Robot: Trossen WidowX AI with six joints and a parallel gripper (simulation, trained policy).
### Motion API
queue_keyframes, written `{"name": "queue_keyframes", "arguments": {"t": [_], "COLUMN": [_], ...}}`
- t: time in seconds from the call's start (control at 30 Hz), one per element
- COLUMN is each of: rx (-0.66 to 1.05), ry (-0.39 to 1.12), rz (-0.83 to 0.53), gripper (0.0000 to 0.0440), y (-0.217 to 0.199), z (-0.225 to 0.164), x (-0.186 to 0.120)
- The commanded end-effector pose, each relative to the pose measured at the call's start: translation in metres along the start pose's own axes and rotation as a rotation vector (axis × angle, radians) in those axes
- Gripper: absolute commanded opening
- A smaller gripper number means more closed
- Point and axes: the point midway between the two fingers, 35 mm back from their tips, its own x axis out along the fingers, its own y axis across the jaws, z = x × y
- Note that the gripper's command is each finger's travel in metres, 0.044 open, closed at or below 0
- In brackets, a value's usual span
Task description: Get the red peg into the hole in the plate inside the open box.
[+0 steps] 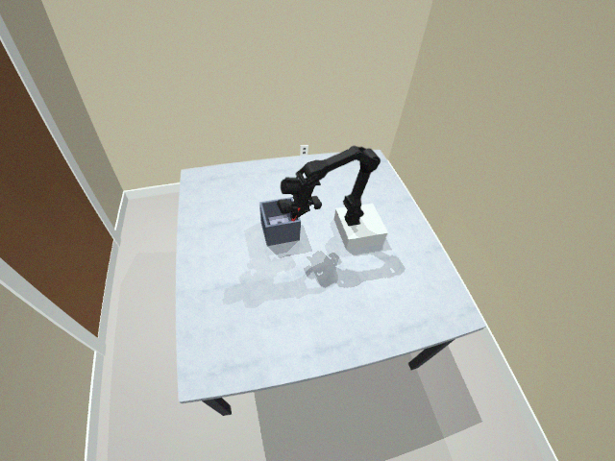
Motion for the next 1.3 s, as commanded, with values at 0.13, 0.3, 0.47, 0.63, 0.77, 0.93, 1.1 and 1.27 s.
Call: {"name": "queue_keyframes", "arguments": {"t": [0.13,0.3,0.47,0.63,0.77,0.93,1.1,1.27], "rx": [0.003,0.004,0.003,0.001,0.0,-0.002,-0.004,-0.008], "ry": [-0.014,-0.014,-0.01,-0.008,-0.007,-0.002,0.004,0.012], "rz": [-0.038,-0.056,-0.072,-0.086,-0.099,-0.113,-0.119,-0.122], "gripper": [0.0,0.0,0.0,0.0,0.0,0.0,0.0,0.0], "y": [-0.001,-0.001,-0.001,0.0,-0.001,-0.002,-0.002,-0.001], "z": [0.021,0.031,0.041,0.05,0.057,0.065,0.07,0.074], "x": [0.006,0.011,0.016,0.022,0.03,0.041,0.053,0.065]}}
